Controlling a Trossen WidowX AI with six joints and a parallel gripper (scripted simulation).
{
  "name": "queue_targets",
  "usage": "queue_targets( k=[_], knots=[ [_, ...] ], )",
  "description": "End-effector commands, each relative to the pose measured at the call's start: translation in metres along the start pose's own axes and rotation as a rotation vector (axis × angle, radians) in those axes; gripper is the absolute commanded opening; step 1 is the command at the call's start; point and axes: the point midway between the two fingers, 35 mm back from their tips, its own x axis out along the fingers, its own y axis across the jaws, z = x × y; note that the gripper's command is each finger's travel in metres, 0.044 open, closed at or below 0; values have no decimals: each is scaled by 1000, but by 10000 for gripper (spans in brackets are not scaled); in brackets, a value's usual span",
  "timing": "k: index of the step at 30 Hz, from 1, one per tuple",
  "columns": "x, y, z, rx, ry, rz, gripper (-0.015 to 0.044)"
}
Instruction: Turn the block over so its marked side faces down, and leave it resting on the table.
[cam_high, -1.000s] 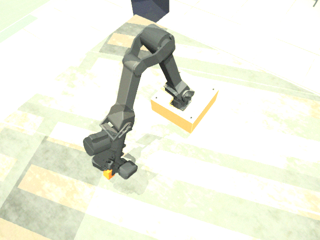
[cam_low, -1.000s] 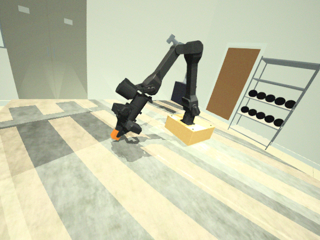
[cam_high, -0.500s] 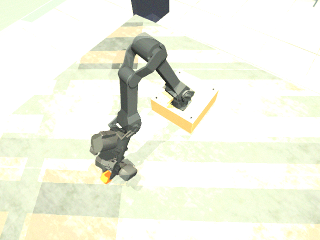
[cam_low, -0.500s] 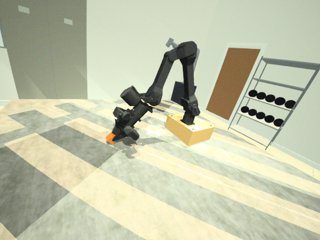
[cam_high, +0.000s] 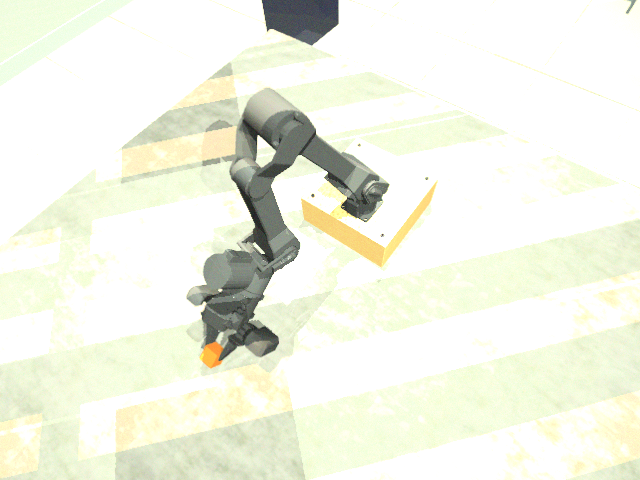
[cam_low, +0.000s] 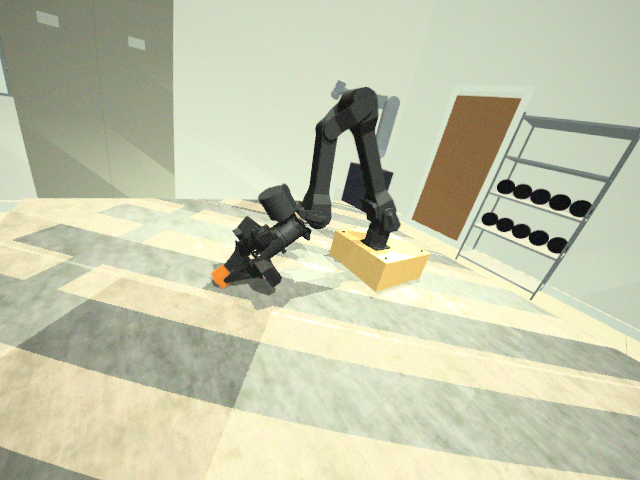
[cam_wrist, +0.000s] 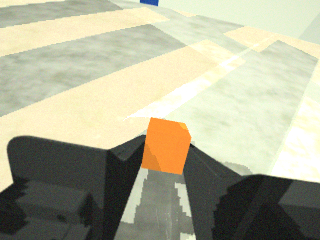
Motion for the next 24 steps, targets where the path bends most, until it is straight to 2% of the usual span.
queue_targets(
  k=[1,24],
  knots=[
    [-6,2,-6,6,-55,7,0],
    [-11,3,-5,3,-116,7,0]
  ],
)
